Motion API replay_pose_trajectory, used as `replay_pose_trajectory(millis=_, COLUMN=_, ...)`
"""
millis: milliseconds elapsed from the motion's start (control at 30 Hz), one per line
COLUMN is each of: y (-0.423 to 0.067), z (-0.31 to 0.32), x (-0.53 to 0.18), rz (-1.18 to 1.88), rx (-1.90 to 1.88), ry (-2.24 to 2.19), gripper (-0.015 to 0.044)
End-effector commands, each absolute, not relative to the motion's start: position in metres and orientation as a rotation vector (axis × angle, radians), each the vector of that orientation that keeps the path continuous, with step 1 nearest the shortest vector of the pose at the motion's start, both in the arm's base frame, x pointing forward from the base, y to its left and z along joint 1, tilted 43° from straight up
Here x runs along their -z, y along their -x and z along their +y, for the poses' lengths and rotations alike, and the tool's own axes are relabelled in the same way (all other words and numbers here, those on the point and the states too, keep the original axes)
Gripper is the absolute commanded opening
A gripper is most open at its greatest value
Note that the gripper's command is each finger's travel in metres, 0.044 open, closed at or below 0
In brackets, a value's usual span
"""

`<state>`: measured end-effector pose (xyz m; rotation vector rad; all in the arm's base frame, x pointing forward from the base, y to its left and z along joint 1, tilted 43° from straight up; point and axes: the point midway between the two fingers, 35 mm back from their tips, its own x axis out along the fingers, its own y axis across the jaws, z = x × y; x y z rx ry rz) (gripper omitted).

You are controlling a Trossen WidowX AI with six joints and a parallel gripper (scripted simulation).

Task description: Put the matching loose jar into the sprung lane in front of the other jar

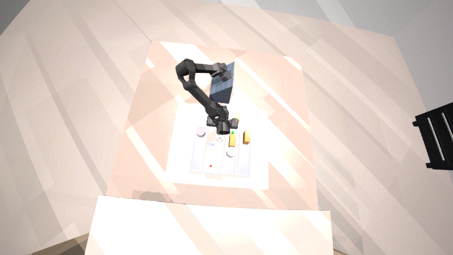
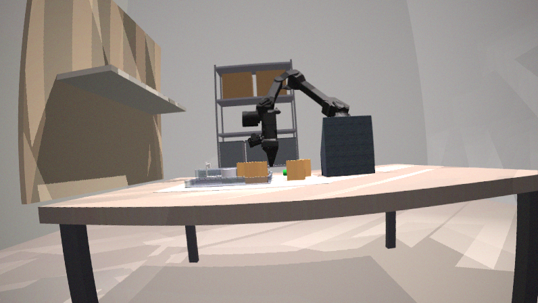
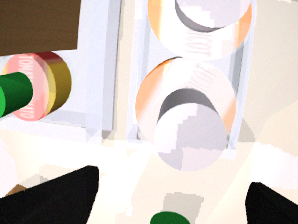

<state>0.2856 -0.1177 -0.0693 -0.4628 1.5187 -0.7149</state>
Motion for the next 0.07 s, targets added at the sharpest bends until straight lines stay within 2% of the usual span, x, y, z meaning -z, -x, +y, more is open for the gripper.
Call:
replay_pose_trajectory(millis=0, y=-0.2706, z=-0.1158, x=0.0707, rz=1.523, rx=0.719, ry=0.457, gripper=0.0295)
replay_pose_trajectory(millis=33, y=-0.2672, z=-0.1153, x=0.0708, rz=1.523, rx=0.719, ry=0.457, gripper=0.0295)
